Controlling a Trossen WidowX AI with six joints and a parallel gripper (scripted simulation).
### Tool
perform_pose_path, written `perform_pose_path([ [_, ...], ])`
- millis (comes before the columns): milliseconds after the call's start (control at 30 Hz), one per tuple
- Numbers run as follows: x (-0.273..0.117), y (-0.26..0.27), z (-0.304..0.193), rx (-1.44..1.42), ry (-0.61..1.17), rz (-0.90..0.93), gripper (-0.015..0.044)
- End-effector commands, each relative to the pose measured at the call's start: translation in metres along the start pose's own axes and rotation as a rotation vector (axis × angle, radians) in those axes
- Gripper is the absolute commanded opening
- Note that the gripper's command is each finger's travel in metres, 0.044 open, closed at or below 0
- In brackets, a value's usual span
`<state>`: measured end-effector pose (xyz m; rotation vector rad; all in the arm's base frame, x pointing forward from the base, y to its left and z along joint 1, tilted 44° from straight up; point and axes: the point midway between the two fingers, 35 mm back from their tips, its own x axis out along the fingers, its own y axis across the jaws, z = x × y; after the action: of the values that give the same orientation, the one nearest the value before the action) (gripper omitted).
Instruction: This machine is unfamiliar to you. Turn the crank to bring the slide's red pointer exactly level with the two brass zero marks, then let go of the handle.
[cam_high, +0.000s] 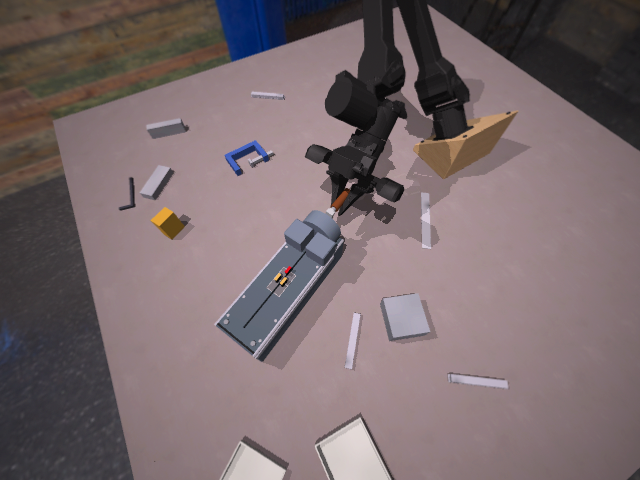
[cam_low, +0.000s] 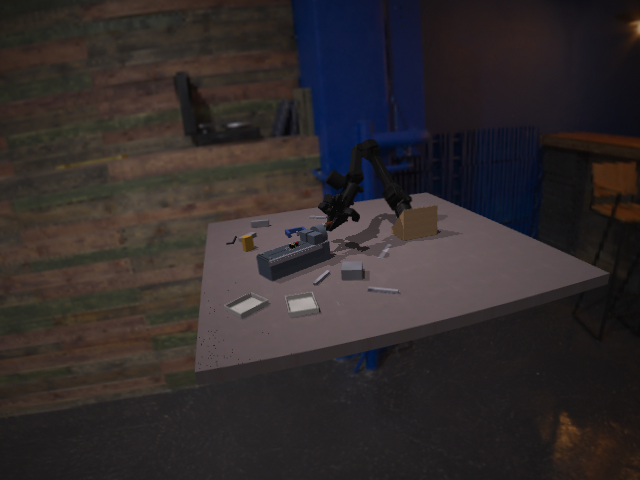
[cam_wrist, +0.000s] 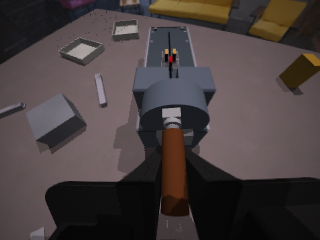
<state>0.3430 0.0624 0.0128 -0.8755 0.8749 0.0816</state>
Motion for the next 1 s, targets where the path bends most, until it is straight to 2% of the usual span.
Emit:
perform_pose_path([
  [0, -0.0012, -0.0092, 0.0008, 0.012, -0.001, -0.021, 0.0000],
  [967, 0.0004, -0.0159, -0.0009, 0.012, -0.001, -0.022, 0.0000],
])
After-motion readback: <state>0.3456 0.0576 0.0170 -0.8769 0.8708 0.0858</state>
